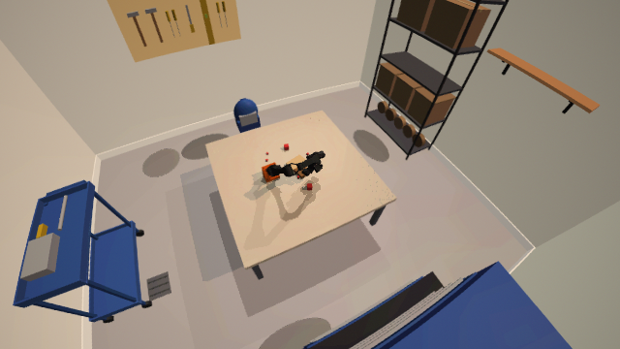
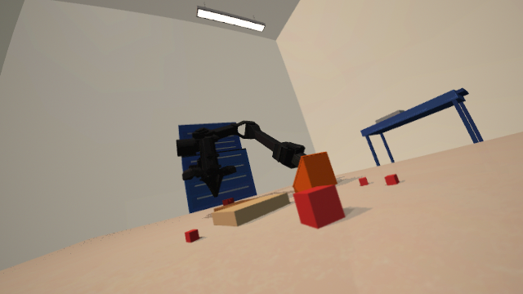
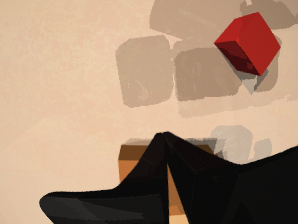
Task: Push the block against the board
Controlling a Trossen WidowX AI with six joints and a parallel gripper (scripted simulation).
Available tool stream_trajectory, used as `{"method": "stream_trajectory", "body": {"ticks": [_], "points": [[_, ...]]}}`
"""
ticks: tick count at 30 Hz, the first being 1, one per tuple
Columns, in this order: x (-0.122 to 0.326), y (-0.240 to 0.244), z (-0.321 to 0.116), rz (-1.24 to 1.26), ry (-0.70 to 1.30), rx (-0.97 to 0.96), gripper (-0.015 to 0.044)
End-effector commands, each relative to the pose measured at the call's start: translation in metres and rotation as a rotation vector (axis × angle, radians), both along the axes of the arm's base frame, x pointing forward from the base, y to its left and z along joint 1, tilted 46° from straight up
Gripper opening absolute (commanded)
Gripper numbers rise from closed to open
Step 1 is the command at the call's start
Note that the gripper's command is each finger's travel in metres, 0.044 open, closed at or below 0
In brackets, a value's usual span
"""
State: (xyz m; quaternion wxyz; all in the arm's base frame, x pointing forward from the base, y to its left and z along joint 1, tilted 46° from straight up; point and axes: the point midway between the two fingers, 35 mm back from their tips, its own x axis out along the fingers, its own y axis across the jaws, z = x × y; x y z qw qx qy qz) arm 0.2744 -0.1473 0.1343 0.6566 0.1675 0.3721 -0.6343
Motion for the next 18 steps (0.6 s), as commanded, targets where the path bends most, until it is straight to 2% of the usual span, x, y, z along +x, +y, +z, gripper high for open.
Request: {"method": "stream_trajectory", "body": {"ticks": [1, 18], "points": [[0.009, 0.008, -0.012, 0.096, 0.107, 0.018, 0.0], [0.036, 0.044, -0.049, 0.509, 0.518, 0.074, 0.0]]}}
